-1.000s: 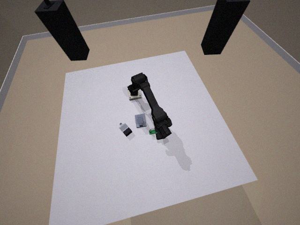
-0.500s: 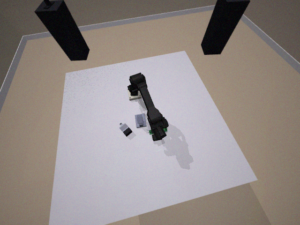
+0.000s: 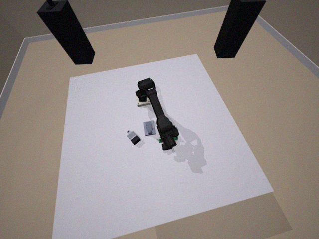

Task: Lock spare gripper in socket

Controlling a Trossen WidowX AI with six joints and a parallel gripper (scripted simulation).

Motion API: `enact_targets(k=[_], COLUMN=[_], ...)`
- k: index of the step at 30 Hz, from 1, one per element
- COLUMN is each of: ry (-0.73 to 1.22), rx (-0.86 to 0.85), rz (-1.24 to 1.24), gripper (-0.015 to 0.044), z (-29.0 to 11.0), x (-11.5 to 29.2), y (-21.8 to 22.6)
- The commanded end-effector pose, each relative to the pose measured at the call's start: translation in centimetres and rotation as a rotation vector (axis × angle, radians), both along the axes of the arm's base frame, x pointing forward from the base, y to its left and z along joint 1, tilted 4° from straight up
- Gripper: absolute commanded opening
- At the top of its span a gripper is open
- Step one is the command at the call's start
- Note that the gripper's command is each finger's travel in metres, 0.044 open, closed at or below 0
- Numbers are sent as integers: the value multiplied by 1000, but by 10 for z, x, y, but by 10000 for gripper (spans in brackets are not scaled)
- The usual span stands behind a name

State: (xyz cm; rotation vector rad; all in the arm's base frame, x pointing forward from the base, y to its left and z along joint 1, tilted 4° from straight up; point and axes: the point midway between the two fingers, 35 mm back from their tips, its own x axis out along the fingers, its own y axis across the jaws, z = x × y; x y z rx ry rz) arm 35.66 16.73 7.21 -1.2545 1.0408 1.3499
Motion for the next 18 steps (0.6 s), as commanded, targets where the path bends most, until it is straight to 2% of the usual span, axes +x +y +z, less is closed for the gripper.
enact_targets(k=[1,18], ry=[2,-4], rx=[-1,2], rz=[2,2], gripper=[0,0], z=[-7,-14], x=[0,0], y=[0,0])
